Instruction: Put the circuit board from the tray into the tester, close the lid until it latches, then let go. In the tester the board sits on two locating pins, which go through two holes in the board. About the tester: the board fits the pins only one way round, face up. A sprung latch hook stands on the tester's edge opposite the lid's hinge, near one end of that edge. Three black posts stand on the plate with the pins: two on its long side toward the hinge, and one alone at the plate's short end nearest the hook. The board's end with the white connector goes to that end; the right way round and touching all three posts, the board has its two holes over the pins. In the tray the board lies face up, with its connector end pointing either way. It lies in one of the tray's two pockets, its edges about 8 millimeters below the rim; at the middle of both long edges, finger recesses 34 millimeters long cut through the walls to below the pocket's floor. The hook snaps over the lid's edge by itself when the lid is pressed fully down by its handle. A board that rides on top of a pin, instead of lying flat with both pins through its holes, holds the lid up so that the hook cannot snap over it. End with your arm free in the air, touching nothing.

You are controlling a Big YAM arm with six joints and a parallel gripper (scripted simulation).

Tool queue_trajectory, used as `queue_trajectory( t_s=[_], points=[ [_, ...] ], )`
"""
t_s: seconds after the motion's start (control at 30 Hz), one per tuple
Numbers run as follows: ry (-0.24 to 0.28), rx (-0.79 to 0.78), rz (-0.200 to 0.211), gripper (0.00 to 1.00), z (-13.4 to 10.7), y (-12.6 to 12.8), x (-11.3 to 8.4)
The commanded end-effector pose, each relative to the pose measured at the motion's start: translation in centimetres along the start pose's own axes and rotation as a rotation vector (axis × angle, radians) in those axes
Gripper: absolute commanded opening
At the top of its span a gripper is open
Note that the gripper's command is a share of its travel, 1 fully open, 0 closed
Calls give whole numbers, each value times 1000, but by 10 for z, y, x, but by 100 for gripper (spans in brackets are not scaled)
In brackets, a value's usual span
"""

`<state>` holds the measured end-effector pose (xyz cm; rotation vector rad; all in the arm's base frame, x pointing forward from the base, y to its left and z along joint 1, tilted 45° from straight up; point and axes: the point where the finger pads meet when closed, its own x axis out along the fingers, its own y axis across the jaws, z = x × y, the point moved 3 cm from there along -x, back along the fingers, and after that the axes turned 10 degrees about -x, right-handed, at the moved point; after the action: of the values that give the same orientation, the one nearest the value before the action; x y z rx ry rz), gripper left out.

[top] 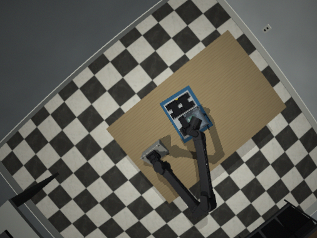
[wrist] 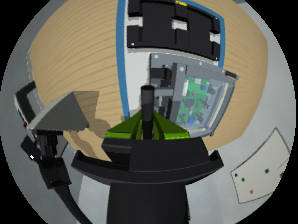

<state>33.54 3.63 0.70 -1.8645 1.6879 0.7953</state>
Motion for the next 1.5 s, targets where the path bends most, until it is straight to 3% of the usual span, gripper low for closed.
queue_trajectory(
  t_s=[0.0, 1.47],
  points=[
    [-12, 4, 30, 0, 0, -3, 17],
    [-12, 8, 26, 0, 0, -5, 26]
  ],
)
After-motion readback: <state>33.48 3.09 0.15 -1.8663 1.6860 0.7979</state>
